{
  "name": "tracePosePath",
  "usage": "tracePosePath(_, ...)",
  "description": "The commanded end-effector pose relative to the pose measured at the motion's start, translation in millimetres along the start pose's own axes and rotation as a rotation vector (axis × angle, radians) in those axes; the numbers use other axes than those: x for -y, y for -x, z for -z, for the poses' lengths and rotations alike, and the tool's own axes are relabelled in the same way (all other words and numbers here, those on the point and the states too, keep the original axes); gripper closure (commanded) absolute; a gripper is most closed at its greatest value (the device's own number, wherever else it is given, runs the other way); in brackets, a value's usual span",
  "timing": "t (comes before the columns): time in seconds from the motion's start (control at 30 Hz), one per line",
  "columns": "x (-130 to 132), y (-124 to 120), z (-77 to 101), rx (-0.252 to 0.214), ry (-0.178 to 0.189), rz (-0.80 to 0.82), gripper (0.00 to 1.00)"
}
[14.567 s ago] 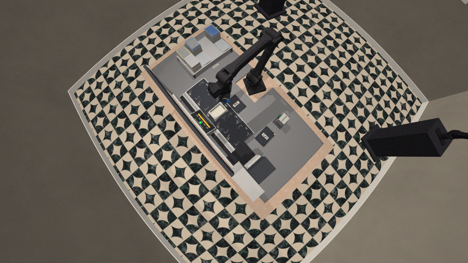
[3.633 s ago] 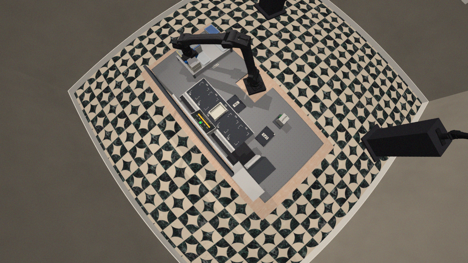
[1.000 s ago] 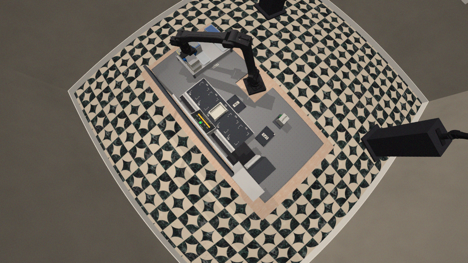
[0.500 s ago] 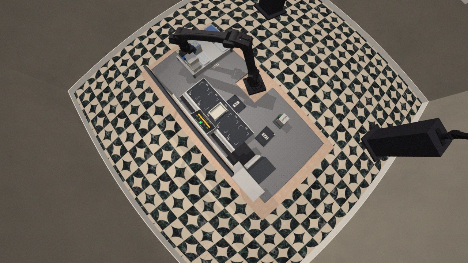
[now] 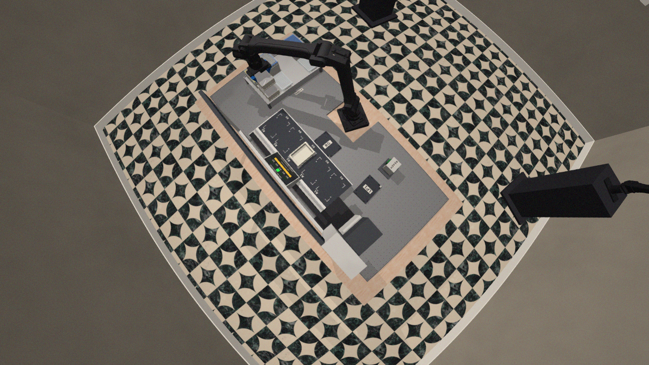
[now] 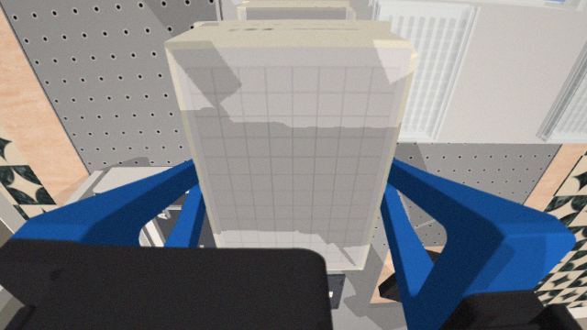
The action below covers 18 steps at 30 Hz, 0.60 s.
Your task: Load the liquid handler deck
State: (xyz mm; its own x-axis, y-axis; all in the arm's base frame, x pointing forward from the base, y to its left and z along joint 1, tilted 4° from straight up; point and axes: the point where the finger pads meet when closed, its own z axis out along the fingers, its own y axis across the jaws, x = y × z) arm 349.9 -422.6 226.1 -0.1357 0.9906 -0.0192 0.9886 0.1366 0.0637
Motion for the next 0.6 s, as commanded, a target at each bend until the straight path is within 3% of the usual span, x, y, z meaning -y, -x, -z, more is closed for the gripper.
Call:
tracePosePath(0.0,0.3,12.0,57.1,0.092,0.052,-0.002,1.0)
tracePosePath(0.3,1.0,10.9,68.5,0.093,0.052,-0.002,1.0)
tracePosePath(0.4,3.3,7.6,59.5,0.077,0.043,-0.003,1.0)
tracePosePath(0.57,3.4,7.4,58.9,0.076,0.043,-0.003,1.0)
